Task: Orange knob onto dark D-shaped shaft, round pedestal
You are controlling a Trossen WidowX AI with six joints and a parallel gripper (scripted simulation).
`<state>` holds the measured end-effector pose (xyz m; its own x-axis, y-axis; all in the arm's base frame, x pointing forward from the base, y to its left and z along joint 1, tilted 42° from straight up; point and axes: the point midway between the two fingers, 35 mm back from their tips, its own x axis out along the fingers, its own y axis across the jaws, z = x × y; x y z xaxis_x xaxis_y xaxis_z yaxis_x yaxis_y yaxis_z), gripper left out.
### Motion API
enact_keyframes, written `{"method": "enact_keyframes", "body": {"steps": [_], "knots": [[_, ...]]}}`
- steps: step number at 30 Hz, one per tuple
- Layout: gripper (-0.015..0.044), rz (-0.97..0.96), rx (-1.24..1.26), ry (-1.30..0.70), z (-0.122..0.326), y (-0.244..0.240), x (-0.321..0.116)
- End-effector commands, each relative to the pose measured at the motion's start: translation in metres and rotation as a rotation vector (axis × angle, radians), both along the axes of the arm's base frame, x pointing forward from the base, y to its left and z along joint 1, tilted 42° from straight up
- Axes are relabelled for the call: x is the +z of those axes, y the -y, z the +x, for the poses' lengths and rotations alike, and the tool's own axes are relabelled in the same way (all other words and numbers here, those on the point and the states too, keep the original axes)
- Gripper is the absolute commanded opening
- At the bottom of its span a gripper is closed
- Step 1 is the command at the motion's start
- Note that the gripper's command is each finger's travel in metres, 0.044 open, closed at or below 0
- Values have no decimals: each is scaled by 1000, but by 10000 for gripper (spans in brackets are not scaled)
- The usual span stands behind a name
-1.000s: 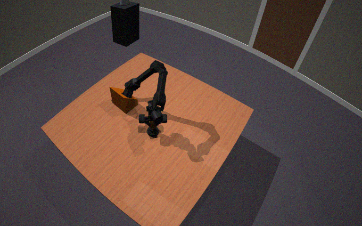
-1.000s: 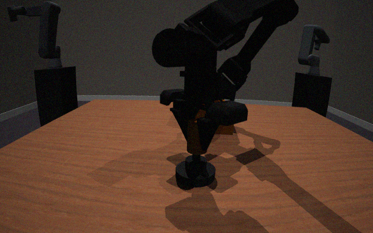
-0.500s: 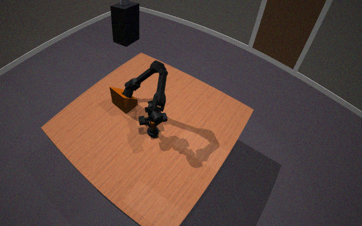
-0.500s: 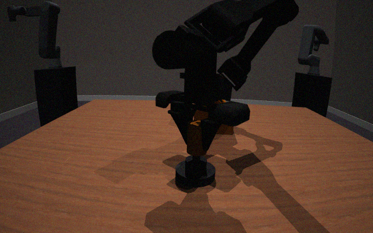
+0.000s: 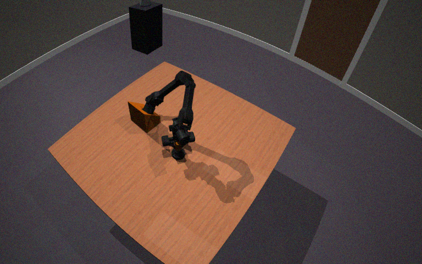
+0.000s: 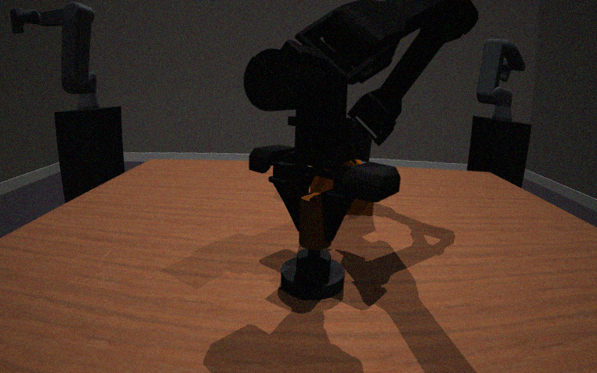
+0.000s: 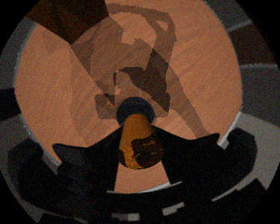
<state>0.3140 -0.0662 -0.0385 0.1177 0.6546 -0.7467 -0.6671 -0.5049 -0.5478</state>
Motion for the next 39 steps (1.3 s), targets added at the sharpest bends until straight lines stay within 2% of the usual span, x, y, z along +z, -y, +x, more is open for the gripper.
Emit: {"method": "enact_keyframes", "body": {"steps": [1, 7, 12, 39], "knots": [[0, 0, 4, 6, 0, 0, 1], [0, 3, -15, -11, 0, 2, 3], [0, 25, -154, -133, 0, 2, 3], [0, 244, -1534, -1344, 0, 2, 2]]}}
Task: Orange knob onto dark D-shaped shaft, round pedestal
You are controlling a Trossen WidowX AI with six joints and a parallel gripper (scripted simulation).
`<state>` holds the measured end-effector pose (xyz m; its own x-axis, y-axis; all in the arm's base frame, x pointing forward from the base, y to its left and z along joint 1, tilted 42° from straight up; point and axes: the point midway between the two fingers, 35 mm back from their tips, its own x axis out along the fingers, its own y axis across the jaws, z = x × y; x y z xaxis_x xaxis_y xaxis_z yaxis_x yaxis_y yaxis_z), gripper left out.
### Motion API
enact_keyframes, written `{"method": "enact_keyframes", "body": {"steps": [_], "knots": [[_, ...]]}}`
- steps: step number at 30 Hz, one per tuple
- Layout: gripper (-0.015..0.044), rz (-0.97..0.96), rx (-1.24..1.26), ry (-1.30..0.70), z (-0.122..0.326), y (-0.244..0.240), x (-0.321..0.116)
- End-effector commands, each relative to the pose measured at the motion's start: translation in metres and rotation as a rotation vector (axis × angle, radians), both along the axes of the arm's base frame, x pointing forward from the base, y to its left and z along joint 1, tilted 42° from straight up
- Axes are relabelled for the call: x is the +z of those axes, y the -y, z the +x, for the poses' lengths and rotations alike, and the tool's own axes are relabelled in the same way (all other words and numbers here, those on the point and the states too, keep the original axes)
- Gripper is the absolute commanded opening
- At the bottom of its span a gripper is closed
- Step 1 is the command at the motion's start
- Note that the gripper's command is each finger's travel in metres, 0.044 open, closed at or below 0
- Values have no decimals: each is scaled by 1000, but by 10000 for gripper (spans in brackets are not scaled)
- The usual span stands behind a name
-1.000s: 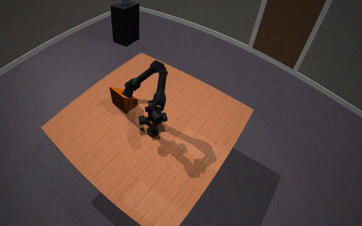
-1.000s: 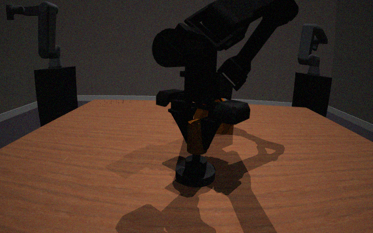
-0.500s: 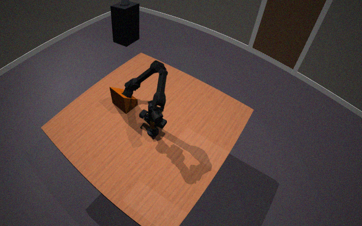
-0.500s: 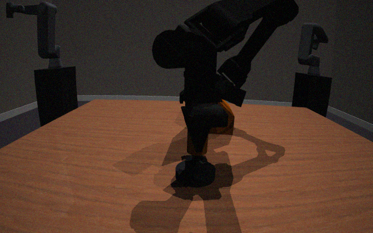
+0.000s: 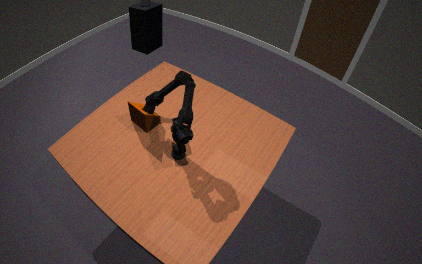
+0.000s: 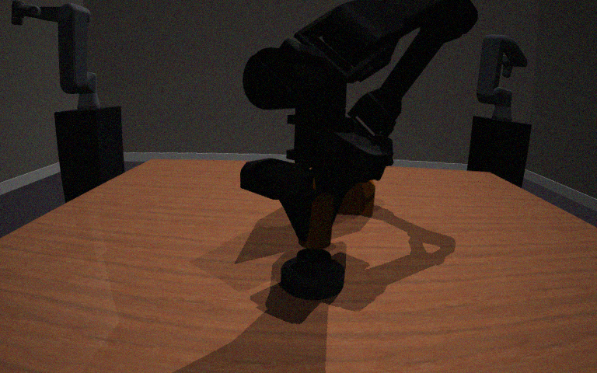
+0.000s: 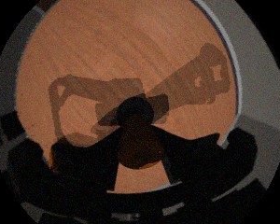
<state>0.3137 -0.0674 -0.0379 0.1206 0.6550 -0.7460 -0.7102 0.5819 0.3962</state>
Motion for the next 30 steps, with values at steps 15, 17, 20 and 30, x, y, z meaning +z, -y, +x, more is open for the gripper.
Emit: {"method": "enact_keyframes", "body": {"steps": [15, 17, 20, 30], "knots": [[0, 133, -826, -726, -2, -1, 3], [0, 133, -826, -726, -2, -2, 2], [0, 133, -826, -726, -2, -2, 2], [0, 133, -826, -726, 0, 0, 1]]}}
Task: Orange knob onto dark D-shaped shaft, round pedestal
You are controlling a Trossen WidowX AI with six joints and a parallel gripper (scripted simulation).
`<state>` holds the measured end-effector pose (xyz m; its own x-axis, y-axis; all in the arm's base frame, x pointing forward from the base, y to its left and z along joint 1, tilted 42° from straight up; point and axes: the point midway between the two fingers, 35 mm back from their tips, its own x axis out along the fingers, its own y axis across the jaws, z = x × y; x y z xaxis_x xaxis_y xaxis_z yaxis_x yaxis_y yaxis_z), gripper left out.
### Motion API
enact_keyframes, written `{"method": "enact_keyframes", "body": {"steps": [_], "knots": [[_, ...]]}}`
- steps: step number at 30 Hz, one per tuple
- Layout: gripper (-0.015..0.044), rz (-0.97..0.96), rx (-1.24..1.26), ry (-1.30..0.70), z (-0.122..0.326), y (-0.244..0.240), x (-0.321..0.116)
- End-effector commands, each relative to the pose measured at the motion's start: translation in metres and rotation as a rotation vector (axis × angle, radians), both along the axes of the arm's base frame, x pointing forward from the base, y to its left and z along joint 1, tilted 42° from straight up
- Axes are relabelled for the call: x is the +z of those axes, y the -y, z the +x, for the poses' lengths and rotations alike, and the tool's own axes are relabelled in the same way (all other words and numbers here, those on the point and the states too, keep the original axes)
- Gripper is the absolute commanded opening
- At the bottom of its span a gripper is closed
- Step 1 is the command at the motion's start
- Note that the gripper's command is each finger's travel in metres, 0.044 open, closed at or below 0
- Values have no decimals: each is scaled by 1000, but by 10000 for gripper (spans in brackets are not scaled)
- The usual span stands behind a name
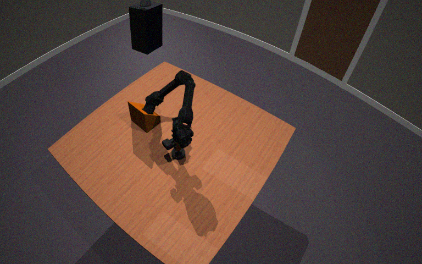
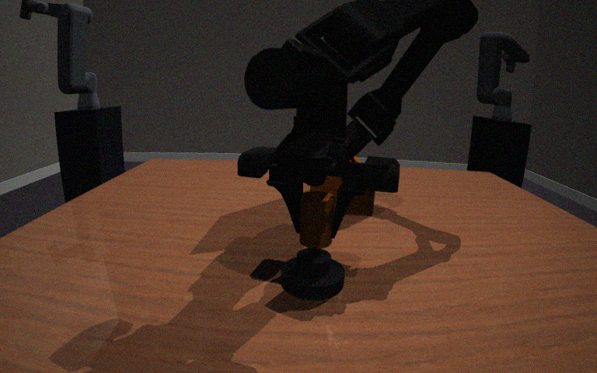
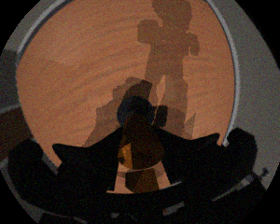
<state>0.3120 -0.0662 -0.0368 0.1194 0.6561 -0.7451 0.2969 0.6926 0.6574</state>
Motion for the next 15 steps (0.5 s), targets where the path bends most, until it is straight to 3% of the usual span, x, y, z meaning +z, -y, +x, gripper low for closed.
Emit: {"method": "enact_keyframes", "body": {"steps": [1, 15], "knots": [[0, -1, -5, -4, 2, 2, 0], [0, 0, -5, -4, 1, 0, -2]]}}
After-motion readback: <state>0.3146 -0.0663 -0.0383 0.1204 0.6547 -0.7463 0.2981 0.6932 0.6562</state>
